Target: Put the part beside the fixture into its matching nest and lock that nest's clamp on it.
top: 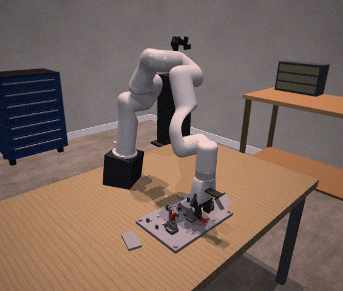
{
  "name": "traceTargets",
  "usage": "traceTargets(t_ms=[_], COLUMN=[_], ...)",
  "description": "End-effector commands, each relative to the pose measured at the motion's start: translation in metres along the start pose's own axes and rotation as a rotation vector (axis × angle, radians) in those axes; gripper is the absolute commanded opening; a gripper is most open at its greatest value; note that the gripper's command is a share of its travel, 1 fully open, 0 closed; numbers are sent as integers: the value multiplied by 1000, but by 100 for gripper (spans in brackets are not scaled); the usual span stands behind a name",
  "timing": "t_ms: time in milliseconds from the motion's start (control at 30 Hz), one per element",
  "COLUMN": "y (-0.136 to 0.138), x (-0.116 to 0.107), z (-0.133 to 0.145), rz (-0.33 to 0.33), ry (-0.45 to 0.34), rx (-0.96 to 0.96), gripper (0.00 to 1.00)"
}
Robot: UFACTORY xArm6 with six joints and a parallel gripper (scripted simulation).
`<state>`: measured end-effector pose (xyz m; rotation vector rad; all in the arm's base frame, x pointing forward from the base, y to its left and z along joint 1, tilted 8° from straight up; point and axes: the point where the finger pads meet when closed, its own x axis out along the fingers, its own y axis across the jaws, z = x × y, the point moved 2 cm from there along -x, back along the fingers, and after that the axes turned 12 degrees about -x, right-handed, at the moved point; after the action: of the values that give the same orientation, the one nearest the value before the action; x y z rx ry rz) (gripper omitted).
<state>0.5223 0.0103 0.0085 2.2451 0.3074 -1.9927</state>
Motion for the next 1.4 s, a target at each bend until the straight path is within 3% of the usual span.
traceTargets(t_ms=[0, 700, 1367], y=[0, 0, 1], x=[2, 3, 37], z=[-2, -2, -4], rz=[1, 1, 1], ry=[5, 5, 5], rx=[0, 0, 0], gripper=[47, 47, 47])
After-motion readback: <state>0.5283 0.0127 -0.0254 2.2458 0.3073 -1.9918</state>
